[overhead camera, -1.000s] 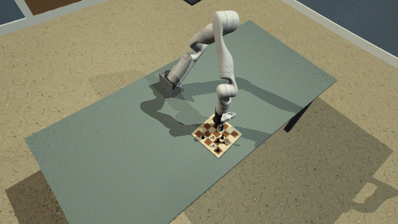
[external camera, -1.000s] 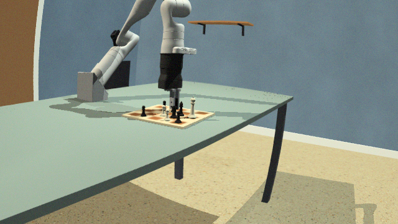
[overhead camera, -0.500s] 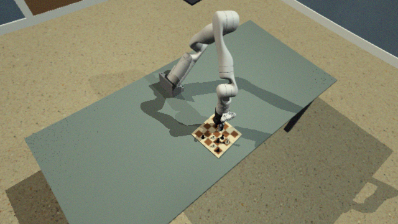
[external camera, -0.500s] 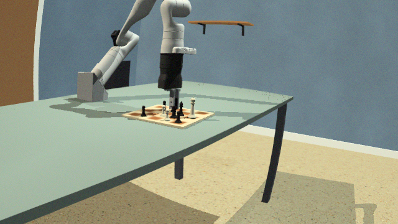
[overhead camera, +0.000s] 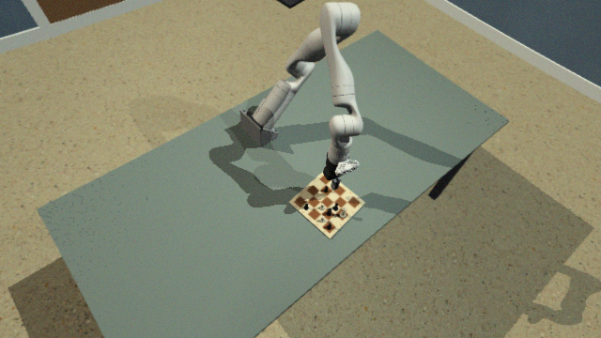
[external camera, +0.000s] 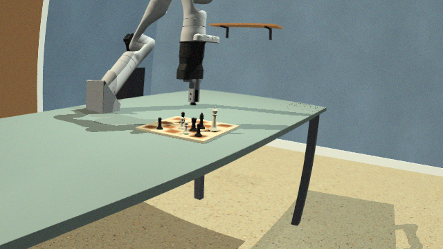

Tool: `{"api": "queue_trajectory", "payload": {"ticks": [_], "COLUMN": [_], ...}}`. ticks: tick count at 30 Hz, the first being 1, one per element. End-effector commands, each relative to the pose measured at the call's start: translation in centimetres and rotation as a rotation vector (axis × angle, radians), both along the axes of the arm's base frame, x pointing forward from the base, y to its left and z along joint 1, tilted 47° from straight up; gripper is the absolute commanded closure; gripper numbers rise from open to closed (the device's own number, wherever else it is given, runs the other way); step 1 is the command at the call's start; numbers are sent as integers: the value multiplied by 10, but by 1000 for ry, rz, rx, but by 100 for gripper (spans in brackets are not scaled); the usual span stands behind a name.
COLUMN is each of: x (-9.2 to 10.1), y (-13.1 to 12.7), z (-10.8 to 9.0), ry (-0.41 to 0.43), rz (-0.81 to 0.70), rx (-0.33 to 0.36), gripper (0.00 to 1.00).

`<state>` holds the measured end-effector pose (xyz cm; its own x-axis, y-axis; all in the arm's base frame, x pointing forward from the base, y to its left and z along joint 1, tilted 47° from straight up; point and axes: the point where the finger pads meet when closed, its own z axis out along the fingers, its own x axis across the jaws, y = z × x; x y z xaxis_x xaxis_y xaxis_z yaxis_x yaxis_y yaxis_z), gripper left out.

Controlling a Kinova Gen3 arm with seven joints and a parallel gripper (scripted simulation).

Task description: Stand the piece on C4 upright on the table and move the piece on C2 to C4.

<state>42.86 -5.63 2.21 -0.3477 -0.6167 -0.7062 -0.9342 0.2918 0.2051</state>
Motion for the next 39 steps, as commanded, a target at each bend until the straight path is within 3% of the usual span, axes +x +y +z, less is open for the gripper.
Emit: {"api": "queue_trajectory", "payload": {"ticks": [1,7,23,27,29,39], "x": [0,-2,4,26,26,109], "y": [-23,-35,-38,-46,-46,-80], "z": [15,26,25,21,21,-6], "ry": [-11,-11,-19,-48,-48,-147], "rz": [-3,-3,4,26,26,117], "rx": [-15,-15,-15,-16,-16,-27], "gripper": [100,100,100,100,100,100]}}
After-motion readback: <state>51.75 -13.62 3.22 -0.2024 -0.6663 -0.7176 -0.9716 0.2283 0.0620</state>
